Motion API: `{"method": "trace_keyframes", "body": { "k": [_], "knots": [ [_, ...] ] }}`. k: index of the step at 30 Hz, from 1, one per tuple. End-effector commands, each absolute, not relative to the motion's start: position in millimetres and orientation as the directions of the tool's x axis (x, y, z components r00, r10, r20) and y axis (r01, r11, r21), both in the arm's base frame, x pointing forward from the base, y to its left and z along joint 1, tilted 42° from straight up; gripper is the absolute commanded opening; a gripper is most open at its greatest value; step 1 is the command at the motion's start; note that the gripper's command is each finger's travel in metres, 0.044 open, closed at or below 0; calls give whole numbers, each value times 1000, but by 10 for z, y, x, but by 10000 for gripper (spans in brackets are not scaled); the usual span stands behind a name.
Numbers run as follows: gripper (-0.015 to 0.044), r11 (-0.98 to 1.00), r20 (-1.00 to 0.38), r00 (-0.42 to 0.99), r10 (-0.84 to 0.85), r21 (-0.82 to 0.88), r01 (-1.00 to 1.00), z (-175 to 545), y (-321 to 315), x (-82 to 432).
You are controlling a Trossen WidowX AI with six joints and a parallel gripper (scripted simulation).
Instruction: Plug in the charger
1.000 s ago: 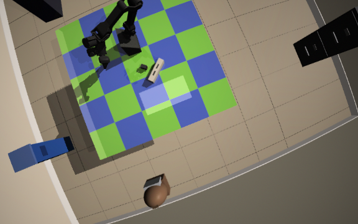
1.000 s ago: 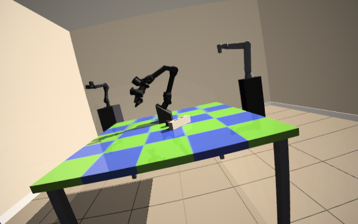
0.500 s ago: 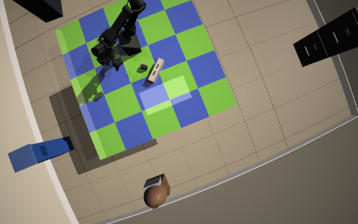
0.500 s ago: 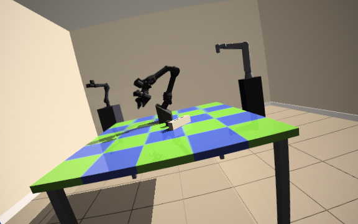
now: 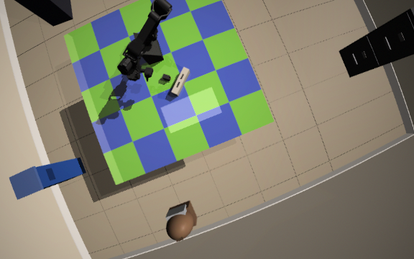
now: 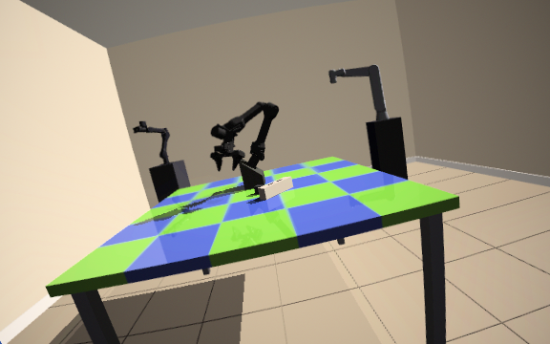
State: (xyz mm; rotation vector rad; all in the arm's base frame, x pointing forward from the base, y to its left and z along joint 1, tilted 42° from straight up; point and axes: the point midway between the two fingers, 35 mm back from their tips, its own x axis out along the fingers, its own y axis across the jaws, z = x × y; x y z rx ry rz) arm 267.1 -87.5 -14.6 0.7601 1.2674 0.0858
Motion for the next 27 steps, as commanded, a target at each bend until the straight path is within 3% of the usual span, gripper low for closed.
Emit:
{"method": "trace_keyframes", "body": {
  "k": [1,14,27],
  "knots": [
    [440,804,-820,301,487,555,213,-102,-714,2694],
    [440,827,-810,179,559,527,-196,-24,-226,2683],
    [440,670,-797,49,602,470,-575,73,236,2605]
  ]
}}
